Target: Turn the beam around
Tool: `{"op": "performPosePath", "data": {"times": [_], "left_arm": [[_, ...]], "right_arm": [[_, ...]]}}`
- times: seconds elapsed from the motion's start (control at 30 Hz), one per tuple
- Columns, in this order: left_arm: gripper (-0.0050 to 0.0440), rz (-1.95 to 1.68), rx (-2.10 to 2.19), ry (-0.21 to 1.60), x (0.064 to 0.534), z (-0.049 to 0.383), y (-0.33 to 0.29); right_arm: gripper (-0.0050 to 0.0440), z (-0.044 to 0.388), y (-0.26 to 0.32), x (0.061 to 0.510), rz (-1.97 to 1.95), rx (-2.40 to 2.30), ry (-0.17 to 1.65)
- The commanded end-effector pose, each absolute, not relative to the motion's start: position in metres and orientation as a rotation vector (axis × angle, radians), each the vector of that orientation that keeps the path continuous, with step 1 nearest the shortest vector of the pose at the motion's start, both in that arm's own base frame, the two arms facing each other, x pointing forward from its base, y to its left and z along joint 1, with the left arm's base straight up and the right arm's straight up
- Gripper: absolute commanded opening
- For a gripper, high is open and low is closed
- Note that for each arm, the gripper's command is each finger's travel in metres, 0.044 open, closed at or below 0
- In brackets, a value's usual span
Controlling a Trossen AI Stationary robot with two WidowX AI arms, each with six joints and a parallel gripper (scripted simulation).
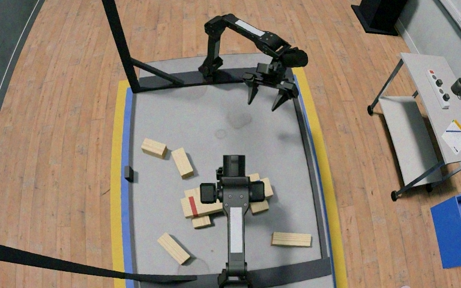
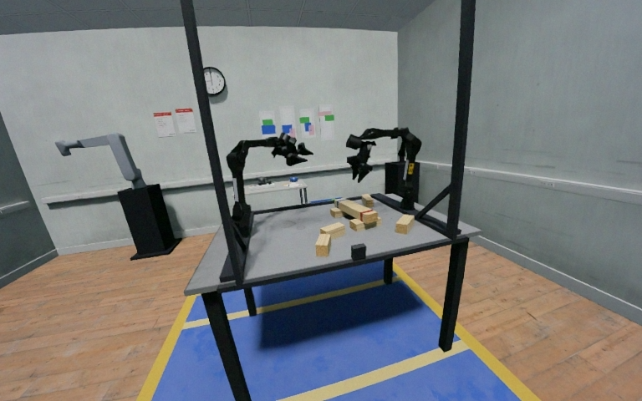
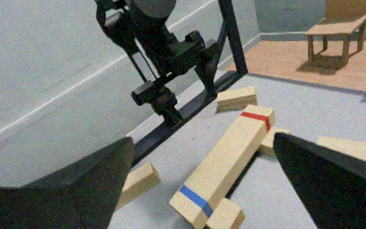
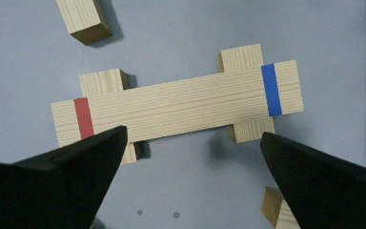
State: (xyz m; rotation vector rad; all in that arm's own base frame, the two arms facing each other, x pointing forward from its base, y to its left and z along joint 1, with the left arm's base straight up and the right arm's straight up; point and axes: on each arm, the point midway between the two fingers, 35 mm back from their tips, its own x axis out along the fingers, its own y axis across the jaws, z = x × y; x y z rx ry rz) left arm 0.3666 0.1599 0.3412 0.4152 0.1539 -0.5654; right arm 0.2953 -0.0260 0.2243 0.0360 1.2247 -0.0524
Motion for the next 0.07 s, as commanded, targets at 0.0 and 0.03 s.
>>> {"op": "performPosePath", "data": {"times": [0.0,0.03], "left_arm": [[0.0400,-0.556,0.451,0.133,0.3624,0.3549,0.1572],[0.0400,-0.556,0.451,0.133,0.3624,0.3549,0.1572]], "right_arm": [[0.0400,0.2311,-0.0254,0.2965,-0.049,0.032,1.202],[0.0400,0.2311,-0.0254,0.2965,-0.049,0.032,1.202]]}}
